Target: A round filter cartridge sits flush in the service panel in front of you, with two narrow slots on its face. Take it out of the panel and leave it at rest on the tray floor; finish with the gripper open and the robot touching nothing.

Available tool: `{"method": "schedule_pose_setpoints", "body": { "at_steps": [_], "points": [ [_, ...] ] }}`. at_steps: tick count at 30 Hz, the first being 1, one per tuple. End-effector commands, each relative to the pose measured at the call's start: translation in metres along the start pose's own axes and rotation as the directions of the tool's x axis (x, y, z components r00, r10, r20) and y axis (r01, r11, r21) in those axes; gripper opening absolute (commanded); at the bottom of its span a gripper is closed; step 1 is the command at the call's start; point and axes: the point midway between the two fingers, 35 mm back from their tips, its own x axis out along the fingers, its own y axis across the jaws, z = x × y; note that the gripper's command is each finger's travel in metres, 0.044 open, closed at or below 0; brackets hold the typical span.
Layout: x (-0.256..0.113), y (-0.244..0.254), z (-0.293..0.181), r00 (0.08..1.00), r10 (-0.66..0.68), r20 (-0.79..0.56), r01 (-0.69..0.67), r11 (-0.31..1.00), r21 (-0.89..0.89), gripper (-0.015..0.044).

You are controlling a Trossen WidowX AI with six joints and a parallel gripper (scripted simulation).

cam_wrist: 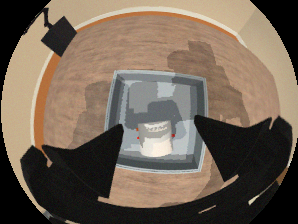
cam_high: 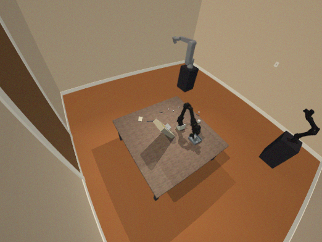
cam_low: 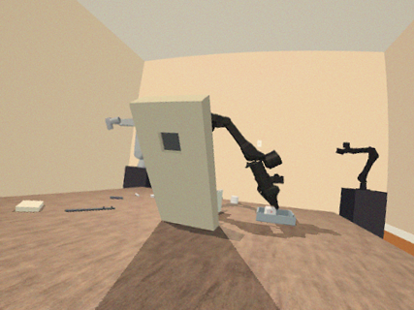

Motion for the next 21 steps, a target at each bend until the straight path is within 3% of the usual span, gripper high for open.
{"method": "schedule_pose_setpoints", "body": {
  "at_steps": [1, 6, 21],
  "points": [
    [-0.009, 0.000, 0.007, 1.000, 0.000, 0.001, 0.000, 1.000, -0.001, 0.0440],
    [-0.061, 0.000, 0.035, 1.000, -0.001, 0.001, 0.001, 1.000, 0.000, 0.0440],
    [-0.048, 0.000, 0.030, 1.000, 0.002, 0.008, -0.002, 1.000, 0.002, 0.0440]
  ]
}}
